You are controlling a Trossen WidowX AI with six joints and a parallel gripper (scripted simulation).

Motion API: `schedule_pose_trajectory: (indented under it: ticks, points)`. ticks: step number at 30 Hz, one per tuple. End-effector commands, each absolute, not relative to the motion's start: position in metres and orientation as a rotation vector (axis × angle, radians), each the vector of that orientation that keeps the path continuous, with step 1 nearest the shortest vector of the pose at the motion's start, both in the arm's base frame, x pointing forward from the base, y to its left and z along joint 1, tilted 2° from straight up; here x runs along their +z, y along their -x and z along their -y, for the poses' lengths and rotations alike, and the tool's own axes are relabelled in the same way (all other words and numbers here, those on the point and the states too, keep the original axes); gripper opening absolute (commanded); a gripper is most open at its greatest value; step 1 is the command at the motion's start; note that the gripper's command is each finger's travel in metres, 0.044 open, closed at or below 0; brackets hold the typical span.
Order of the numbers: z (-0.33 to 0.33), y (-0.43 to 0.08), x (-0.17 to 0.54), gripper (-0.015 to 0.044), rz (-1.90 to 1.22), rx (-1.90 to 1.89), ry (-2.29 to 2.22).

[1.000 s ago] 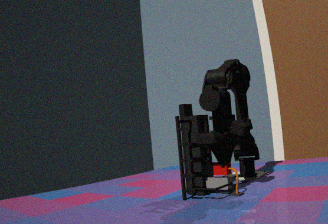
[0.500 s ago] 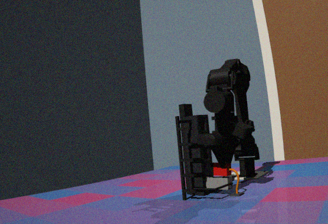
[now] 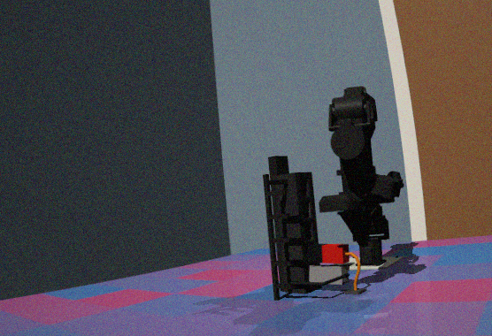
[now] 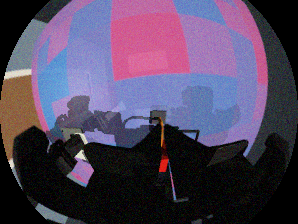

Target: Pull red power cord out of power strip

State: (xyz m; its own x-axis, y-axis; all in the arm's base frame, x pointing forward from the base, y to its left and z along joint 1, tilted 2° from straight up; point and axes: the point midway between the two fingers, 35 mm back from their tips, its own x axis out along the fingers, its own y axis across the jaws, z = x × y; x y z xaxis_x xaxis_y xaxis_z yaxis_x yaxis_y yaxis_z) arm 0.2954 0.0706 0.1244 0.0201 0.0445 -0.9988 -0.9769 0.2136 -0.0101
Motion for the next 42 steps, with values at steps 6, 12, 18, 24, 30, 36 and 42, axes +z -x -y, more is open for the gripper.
schedule_pose_trajectory:
  ticks: [6, 12, 18, 24, 30, 36, 42]
  points:
    - [-0.064, -0.295, 0.123, 0.0160, -1.272, 1.050, 1.017]
    - [-0.064, -0.295, 0.125, 0.0160, -1.269, 1.052, 1.020]
    - [-0.064, -0.296, 0.131, 0.0160, -1.258, 1.061, 1.032]
    - [-0.058, -0.295, 0.131, 0.0160, -1.259, 1.061, 1.032]
    - [-0.048, -0.294, 0.131, 0.0160, -1.259, 1.061, 1.033]
    - [-0.038, -0.292, 0.130, 0.0160, -1.260, 1.060, 1.033]
    - [-0.028, -0.290, 0.130, 0.0160, -1.261, 1.060, 1.034]
